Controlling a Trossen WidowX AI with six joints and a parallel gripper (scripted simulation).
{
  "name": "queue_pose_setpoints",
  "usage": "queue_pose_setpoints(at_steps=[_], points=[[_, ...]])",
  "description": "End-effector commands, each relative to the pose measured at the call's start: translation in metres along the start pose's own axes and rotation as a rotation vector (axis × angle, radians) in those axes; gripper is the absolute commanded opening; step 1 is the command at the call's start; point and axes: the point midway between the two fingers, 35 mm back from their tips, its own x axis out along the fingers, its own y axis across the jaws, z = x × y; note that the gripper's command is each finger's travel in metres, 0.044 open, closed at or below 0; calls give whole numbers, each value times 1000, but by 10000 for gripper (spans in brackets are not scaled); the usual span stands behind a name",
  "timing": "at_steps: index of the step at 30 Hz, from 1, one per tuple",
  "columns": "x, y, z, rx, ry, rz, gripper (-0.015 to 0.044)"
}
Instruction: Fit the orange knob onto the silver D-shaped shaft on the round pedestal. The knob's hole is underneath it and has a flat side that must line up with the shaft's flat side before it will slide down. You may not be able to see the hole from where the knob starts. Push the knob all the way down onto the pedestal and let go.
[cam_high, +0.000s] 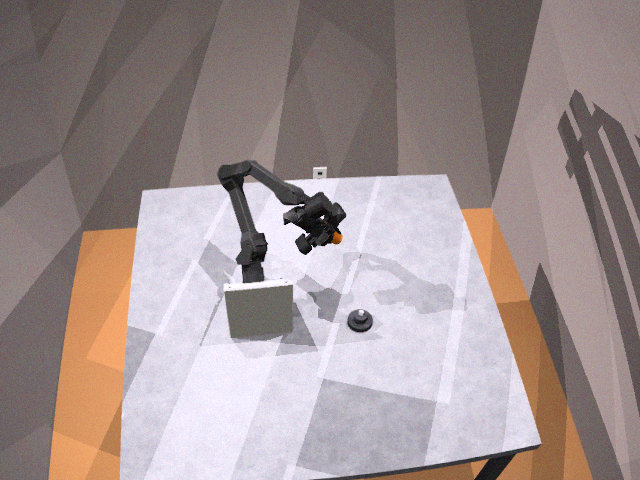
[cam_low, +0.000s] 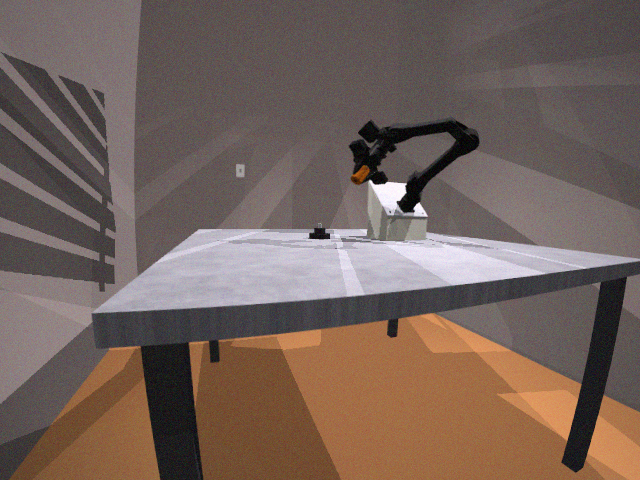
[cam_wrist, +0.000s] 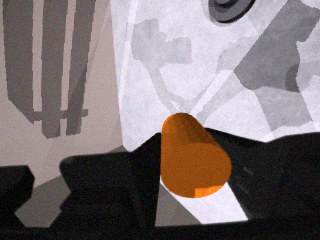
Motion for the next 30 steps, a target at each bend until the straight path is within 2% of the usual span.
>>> queue_pose_setpoints(at_steps=[1, 9, 27, 30], points=[[-8, 4, -3, 3, 2, 83, 0], [-20, 8, -9, 2, 6, 211, 0], [-19, 5, -9, 2, 5, 322, 0], [-19, 6, -8, 2, 6, 291, 0]])
